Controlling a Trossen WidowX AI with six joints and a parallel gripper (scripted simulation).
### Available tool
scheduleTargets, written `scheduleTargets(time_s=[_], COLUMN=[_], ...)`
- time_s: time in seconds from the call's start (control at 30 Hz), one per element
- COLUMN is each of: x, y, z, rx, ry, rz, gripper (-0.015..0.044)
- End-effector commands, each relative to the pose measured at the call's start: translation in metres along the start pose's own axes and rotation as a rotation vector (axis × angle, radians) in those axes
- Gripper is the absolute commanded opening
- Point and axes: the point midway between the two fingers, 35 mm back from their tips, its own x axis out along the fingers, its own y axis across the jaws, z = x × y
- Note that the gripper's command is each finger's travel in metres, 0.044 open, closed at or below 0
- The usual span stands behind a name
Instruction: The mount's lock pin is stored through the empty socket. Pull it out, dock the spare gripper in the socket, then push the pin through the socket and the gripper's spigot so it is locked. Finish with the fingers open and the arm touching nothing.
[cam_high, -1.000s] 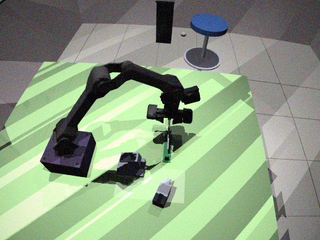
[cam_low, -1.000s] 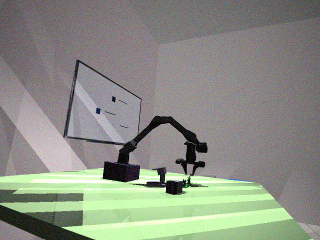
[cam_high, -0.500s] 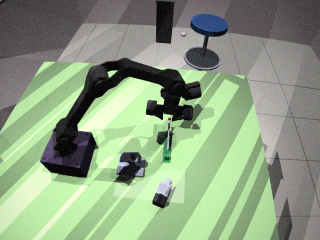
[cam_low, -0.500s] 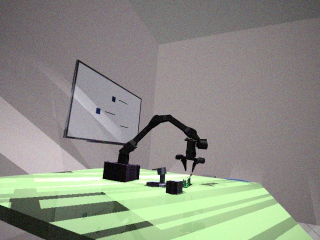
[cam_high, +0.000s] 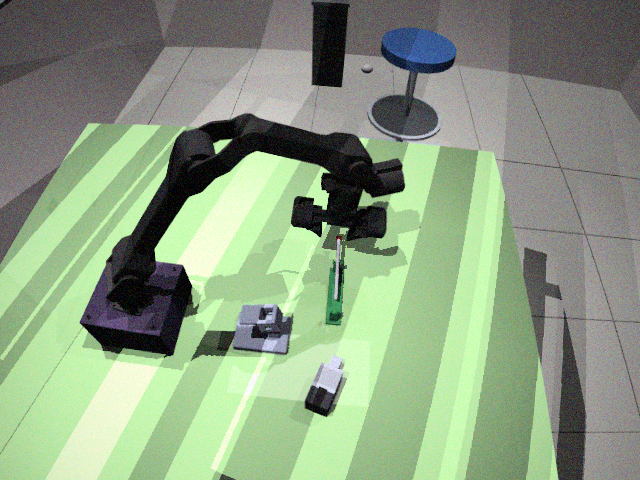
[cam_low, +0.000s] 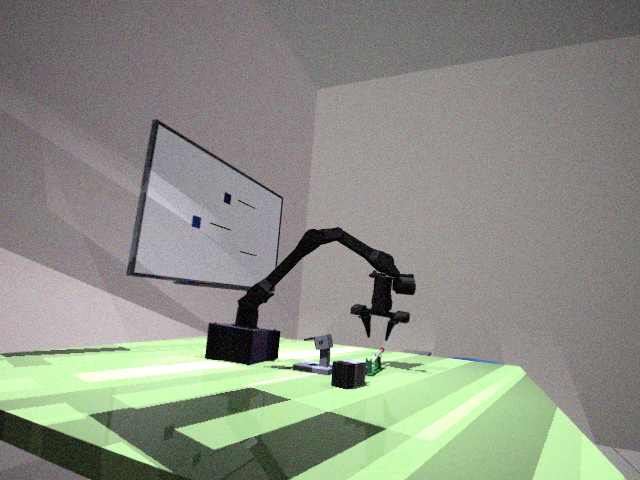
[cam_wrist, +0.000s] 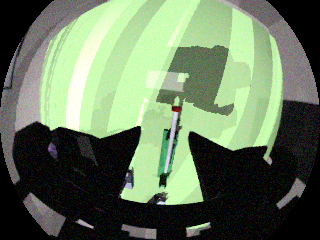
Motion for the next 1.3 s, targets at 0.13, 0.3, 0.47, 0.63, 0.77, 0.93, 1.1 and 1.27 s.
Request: scheduleTargets(time_s=[0.13, 0.3, 0.47, 0.63, 0.77, 0.93, 1.1, 1.27], x=[-0.064, -0.061, -0.017, 0.005, 0.009, 0.017, 0.025, 0.033], y=[-0.006, -0.006, -0.011, -0.011, -0.012, -0.013, -0.014, -0.014], z=[-0.050, -0.050, -0.056, -0.060, -0.060, -0.061, -0.062, -0.063], rx=[-0.031, -0.031, -0.031, -0.031, -0.031, -0.031, -0.031, -0.031], ry=[-0.031, -0.031, -0.031, -0.031, -0.031, -0.031, -0.031, -0.031], rz=[-0.078, -0.078, -0.078, -0.077, -0.077, -0.077, -0.077, -0.077], gripper=[0.0180, 0.0180, 0.0180, 0.0180, 0.0180, 0.0180, 0.0180, 0.0180])
